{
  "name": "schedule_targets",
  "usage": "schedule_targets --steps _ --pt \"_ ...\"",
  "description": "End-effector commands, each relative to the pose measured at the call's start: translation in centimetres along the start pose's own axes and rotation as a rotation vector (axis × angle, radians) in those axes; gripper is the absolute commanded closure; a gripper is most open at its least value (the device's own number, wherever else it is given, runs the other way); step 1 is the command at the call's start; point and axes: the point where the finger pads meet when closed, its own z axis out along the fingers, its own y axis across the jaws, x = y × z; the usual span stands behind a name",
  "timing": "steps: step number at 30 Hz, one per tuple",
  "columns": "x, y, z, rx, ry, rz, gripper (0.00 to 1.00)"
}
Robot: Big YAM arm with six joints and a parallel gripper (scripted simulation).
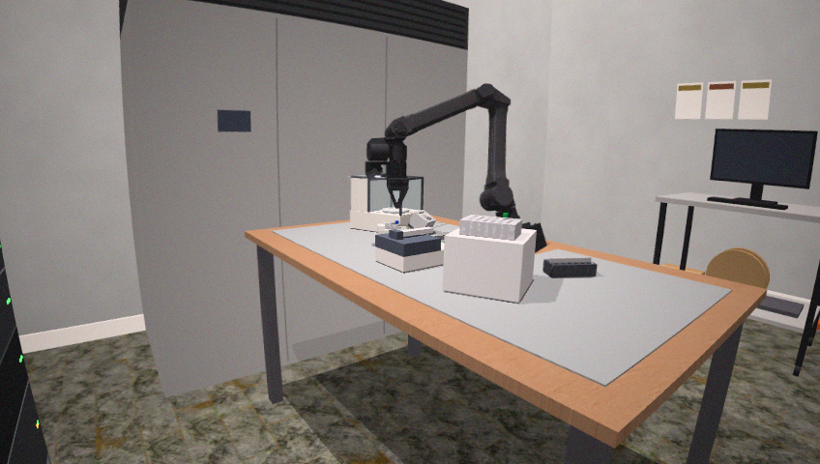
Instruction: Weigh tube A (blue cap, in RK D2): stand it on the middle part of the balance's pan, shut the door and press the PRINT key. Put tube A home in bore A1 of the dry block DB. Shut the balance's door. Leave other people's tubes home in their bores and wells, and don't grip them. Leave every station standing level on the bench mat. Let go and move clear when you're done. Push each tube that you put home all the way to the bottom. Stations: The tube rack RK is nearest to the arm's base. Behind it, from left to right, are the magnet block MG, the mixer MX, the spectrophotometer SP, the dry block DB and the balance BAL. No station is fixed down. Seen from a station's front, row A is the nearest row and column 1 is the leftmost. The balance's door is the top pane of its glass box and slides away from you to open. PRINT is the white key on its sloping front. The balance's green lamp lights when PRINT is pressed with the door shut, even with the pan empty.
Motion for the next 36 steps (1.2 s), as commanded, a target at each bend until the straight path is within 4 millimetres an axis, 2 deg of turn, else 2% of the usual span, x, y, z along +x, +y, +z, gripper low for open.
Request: schedule_targets --steps 1,17,18,20,27,28,30,36 --pt "-1.1 0.0 -0.9 -0.005 -0.026 0.013 0.64" --pt "-1.1 0.0 -0.9 -0.005 -0.026 0.013 0.64" --pt "-0.7 -0.1 -1.0 -0.008 -0.027 0.009 0.7" --pt "-1.8 0.1 -3.1 -0.021 -0.062 0.019 0.7" --pt "-1.8 0.3 -3.3 -0.014 -0.046 0.013 0.7" --pt "-0.9 0.1 -2.8 -0.008 -0.029 0.011 0.7" --pt "-1.8 0.1 -4.3 -0.018 -0.059 0.018 0.7" --pt "-1.7 0.3 -5.0 -0.016 -0.05 0.015 0.7"
